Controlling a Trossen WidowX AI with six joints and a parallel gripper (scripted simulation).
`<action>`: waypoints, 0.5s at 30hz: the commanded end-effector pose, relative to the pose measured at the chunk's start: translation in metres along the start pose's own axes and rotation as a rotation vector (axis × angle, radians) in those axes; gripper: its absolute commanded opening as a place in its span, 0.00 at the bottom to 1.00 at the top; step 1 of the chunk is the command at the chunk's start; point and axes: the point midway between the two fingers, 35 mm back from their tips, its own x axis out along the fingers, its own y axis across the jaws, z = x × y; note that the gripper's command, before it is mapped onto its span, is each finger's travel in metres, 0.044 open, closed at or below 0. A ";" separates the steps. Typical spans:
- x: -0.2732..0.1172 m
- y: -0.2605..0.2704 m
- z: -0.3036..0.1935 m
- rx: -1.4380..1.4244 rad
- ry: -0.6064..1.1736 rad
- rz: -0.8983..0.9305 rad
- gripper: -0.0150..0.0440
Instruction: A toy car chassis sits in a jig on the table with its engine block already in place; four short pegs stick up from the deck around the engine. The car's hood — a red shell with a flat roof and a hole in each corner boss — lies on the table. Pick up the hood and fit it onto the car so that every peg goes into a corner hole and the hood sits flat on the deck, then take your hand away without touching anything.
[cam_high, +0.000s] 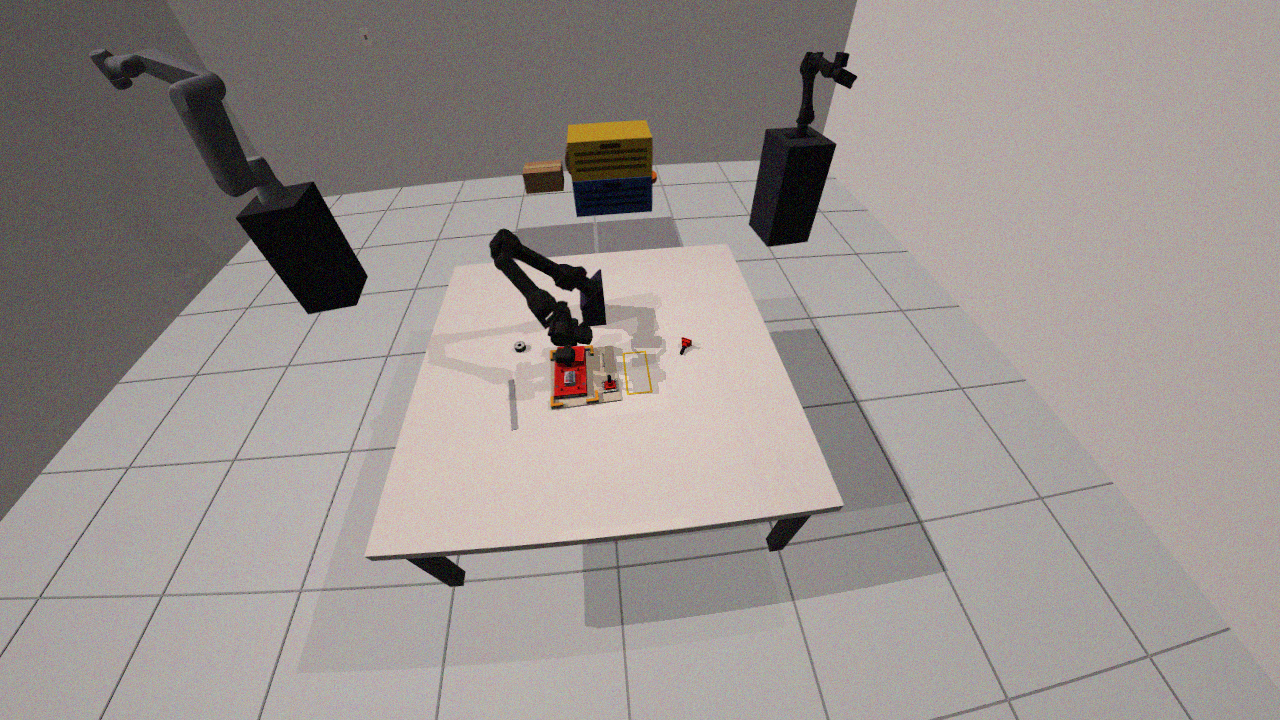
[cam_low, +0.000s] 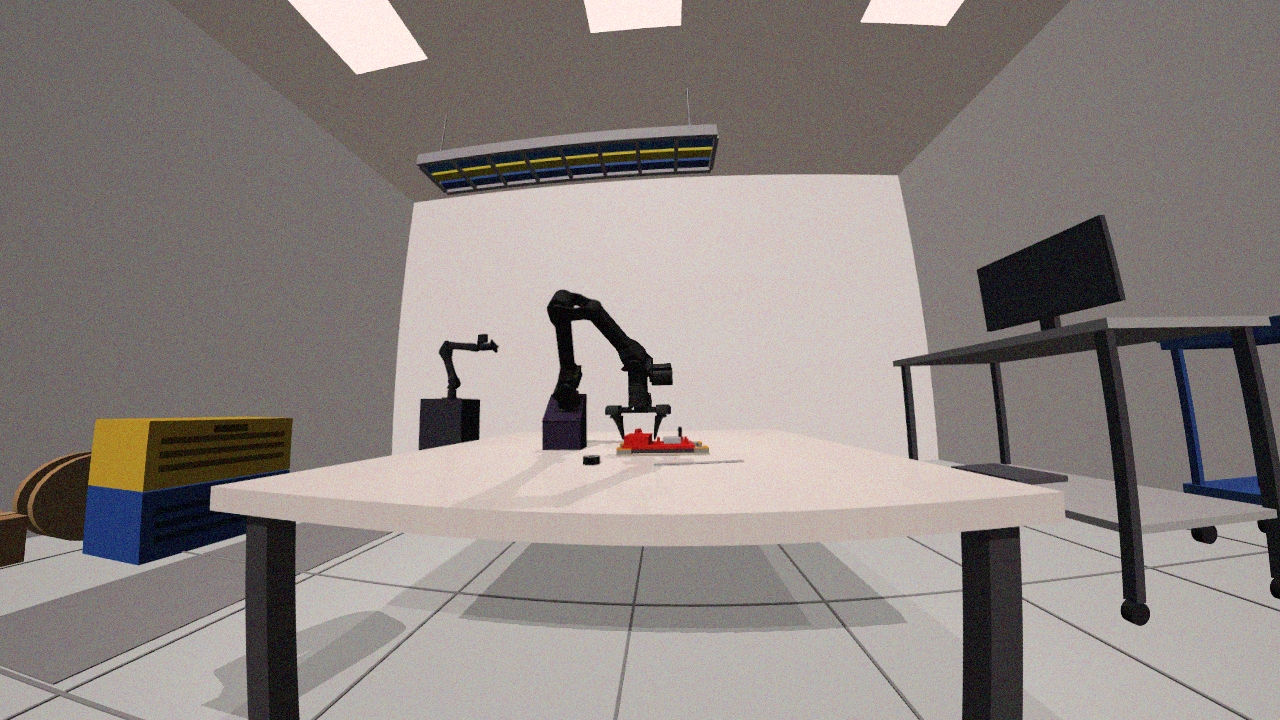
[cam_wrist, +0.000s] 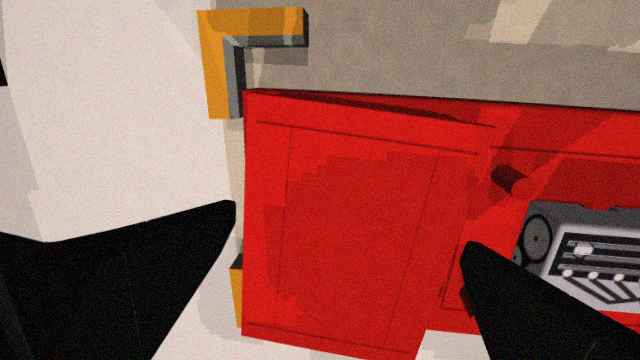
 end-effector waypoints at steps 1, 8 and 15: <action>0.002 0.001 0.000 -0.006 0.004 0.001 1.00; 0.000 0.000 0.000 0.000 0.000 0.000 0.79; 0.000 0.000 0.000 -0.002 0.000 0.000 0.68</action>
